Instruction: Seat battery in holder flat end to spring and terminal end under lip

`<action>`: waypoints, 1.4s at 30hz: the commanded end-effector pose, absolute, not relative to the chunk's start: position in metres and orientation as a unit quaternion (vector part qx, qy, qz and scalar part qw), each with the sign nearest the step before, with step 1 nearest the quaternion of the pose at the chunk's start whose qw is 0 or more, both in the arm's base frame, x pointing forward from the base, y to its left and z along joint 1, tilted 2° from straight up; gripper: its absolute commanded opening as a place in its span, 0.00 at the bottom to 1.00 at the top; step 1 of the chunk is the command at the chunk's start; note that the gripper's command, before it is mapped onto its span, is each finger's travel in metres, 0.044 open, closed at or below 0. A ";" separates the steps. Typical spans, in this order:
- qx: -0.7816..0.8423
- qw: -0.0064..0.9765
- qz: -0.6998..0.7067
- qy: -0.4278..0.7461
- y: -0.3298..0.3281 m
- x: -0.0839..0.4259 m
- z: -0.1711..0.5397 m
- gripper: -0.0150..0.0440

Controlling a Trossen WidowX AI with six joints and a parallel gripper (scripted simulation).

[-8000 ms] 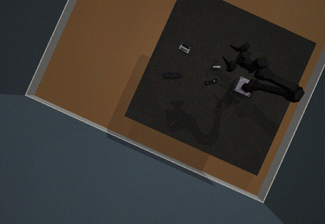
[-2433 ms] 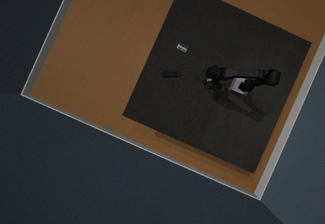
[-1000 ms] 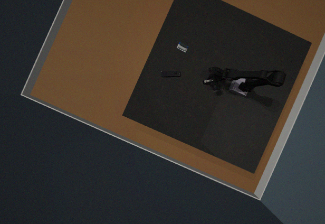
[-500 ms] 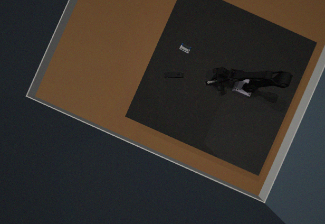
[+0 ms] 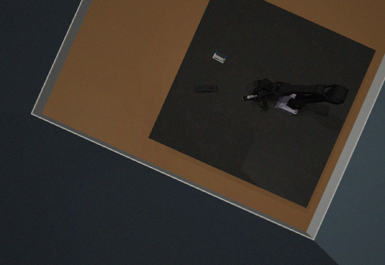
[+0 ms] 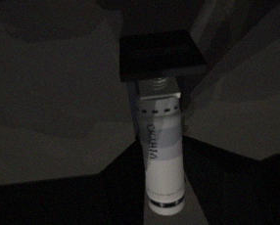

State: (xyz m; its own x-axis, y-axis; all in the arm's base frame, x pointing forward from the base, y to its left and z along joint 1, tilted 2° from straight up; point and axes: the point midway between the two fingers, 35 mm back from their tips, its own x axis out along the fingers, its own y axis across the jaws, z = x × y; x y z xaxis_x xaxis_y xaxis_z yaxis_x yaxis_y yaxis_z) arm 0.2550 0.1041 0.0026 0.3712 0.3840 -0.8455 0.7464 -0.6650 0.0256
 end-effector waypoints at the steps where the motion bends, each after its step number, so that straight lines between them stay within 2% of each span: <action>1: 0.801 0.208 -0.438 0.352 0.100 0.250 0.000 0.38; 42: 0.754 0.230 -0.518 0.332 0.100 0.252 -0.006 0.38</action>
